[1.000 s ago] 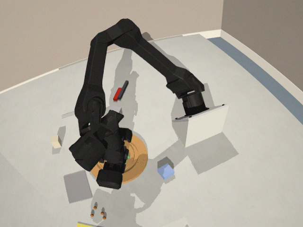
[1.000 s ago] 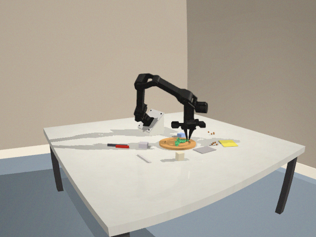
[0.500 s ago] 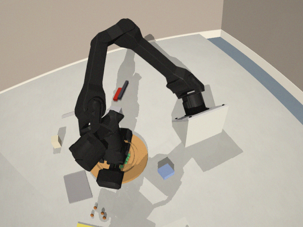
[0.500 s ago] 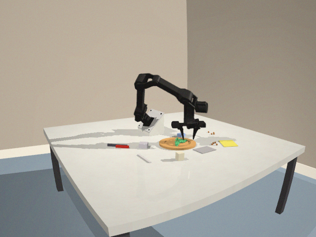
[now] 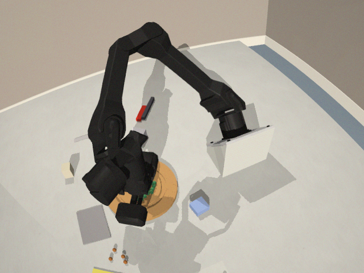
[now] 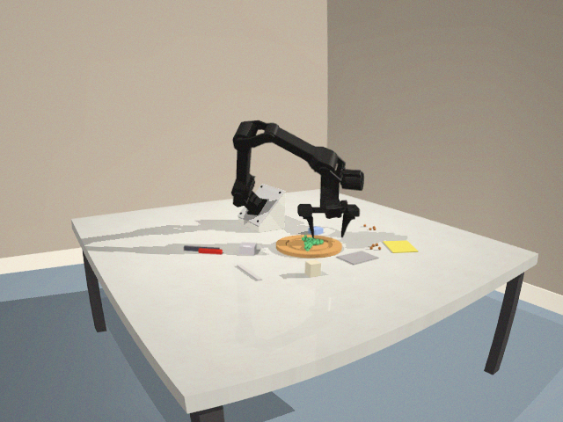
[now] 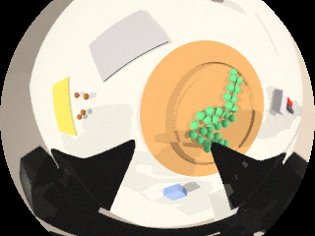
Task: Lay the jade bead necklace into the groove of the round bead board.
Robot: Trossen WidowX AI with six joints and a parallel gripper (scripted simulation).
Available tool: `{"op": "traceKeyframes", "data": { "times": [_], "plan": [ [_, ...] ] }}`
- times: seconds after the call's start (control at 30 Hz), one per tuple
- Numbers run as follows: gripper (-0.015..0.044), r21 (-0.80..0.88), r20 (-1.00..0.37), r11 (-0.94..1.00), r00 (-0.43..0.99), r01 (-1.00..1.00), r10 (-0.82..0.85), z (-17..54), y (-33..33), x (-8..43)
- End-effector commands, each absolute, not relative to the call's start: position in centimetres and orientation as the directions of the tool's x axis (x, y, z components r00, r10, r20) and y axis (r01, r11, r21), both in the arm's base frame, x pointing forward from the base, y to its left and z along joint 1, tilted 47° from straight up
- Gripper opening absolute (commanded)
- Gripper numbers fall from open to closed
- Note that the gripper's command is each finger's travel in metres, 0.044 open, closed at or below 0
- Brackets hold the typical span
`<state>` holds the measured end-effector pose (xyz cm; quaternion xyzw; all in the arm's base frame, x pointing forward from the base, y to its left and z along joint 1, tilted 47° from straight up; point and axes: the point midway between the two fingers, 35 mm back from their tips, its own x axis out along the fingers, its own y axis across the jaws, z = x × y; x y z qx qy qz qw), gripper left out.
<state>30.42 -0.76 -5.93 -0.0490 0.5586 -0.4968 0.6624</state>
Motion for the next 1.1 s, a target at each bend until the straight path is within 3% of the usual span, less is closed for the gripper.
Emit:
{"op": "traceKeyframes", "data": {
  "times": [0.0, 0.77, 0.8, 0.87, 1.07],
  "plan": [
    [0.044, -0.619, -0.693, 0.5, -0.122, 0.605, -0.71, -6.0, -0.7, 30.4],
    [0.044, -0.619, -0.693, 0.5, -0.122, 0.605, -0.71, -6.0, -0.7, 30.4],
    [0.0414, -0.625, -0.693, 0.508, -0.122, 0.593, -0.71, -5.9, -0.7, 30.4],
    [0.038, -0.666, -0.693, 0.566, -0.122, 0.486, -0.71, -5.4, -0.8, 30.5],
    [0.038, -0.709, -0.693, 0.702, -0.122, -0.067, -0.711, -2.9, -1.3, 30.8]
  ]
}}
